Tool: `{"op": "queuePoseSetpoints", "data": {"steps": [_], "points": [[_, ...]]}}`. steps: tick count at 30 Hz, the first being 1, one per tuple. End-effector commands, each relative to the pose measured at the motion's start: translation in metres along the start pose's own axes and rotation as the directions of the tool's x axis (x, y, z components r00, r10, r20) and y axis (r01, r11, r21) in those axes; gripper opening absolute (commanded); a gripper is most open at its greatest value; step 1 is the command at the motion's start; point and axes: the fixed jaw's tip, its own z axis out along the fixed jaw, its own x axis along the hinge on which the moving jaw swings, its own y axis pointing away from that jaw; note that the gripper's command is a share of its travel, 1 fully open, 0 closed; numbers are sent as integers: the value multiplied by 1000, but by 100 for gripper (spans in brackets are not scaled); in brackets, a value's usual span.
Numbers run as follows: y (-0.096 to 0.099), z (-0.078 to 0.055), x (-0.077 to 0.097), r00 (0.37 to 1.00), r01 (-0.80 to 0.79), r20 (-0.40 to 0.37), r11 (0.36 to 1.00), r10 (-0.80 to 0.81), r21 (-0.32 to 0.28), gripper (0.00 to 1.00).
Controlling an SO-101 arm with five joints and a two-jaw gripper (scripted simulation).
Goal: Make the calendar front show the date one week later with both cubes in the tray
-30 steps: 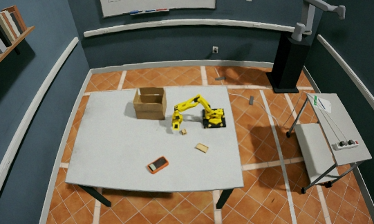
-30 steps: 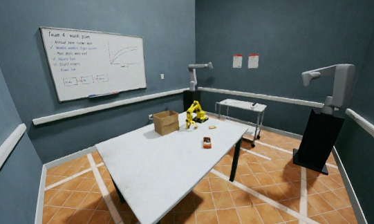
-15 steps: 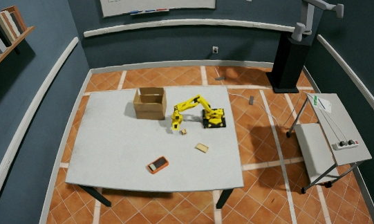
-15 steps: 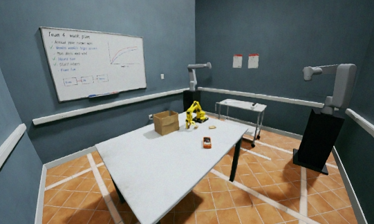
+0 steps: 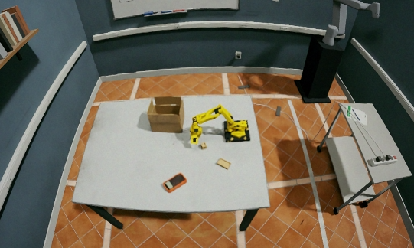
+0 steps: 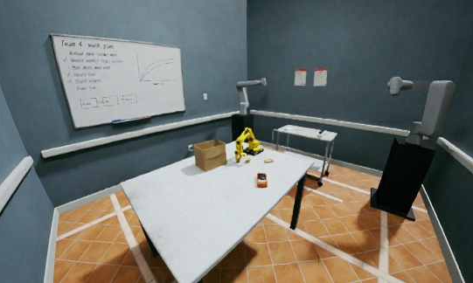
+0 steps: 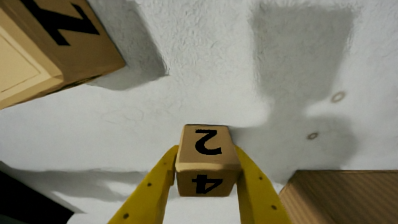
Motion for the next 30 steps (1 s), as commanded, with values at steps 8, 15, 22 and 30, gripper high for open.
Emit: {"op": "queuePoseSetpoints", "data": {"steps": [8,15,22,30], "points": [[2,2,1,1000,7,-4,1000,-7,-17,1],[2,2,1,1000,7,-4,1000,-7,-17,0],[1,-1,1,1000,7,-4,1000,-7,-17,0],[0,-20,0,1000,7,-4,1000,-7,-17,0]]}}
